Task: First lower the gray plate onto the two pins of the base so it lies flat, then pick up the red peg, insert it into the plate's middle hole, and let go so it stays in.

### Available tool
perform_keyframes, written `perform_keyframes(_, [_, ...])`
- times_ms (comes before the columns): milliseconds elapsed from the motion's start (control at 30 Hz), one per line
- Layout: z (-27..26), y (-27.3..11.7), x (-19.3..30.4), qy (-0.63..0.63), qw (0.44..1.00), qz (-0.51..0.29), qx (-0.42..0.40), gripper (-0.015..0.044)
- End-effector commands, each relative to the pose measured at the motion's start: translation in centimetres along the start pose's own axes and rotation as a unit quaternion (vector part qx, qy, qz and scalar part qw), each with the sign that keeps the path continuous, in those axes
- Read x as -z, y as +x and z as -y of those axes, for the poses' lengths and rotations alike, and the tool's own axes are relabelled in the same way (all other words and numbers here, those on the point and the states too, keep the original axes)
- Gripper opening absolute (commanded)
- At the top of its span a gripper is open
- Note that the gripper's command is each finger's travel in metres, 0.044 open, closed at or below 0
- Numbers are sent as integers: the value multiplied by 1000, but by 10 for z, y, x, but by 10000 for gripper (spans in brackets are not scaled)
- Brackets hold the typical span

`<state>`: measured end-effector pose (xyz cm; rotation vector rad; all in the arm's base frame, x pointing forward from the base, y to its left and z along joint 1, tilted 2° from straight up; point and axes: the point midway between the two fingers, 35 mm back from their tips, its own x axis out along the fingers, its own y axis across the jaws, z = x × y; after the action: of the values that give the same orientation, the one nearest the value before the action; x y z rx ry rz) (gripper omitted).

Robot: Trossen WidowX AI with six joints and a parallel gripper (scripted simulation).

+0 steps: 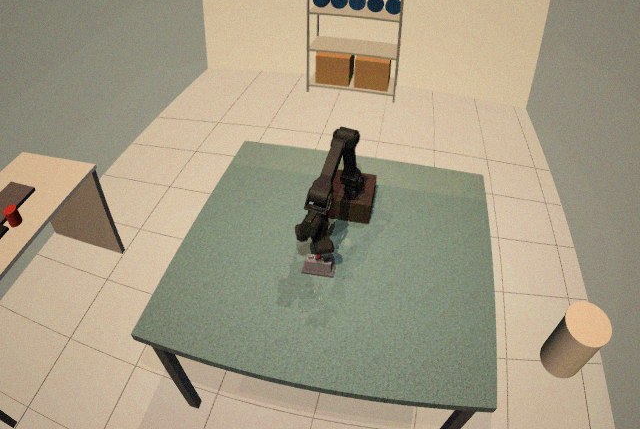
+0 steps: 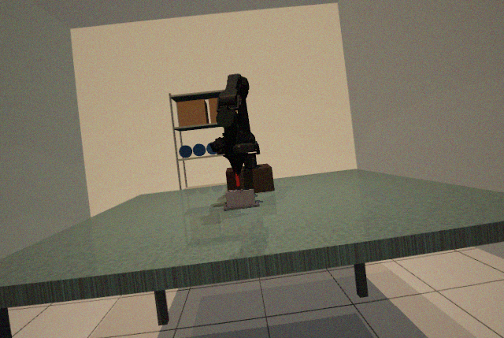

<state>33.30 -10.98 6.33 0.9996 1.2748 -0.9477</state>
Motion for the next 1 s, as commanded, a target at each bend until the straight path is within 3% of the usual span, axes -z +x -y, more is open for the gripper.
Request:
perform_keyframes(0, [0, 0, 0, -2, 1000, -1, -1, 0])
perform_keyframes(967, [2, 0, 2, 0, 1000, 0, 0, 0])
